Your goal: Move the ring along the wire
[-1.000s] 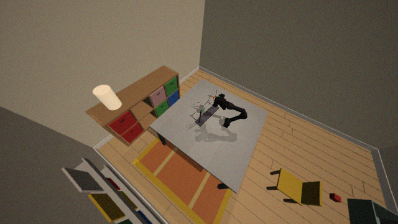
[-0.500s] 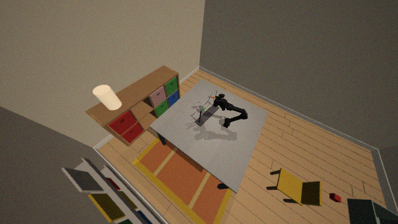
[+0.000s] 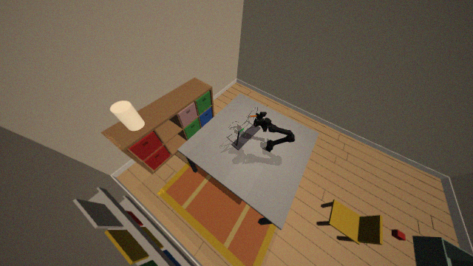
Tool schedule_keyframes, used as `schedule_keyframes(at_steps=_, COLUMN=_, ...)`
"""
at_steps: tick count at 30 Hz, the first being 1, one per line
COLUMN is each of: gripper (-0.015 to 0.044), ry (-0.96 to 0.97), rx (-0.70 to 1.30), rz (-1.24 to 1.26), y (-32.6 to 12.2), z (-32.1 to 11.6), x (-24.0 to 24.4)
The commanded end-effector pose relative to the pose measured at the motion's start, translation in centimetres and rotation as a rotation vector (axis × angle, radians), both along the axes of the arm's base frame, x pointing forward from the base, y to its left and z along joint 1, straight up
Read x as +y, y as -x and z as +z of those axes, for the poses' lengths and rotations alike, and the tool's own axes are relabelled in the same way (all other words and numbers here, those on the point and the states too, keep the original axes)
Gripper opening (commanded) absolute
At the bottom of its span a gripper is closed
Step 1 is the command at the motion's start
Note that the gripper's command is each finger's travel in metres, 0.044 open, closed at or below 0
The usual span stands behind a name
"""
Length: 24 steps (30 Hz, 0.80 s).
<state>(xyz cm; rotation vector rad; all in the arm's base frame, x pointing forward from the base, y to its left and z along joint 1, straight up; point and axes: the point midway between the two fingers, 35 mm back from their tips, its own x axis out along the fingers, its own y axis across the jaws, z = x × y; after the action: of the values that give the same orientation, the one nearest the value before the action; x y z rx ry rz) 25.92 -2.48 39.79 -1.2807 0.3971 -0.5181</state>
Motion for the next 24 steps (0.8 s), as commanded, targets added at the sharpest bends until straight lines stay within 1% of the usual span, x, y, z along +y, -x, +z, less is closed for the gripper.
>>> schedule_keyframes(at_steps=1, gripper=-0.0150, ry=0.048, rx=0.004, rz=-0.004, y=0.14, z=0.14, x=-0.13)
schedule_keyframes(at_steps=24, gripper=-0.0150, ry=0.336, rx=0.039, rz=-0.006, y=0.15, z=0.88, x=-0.21)
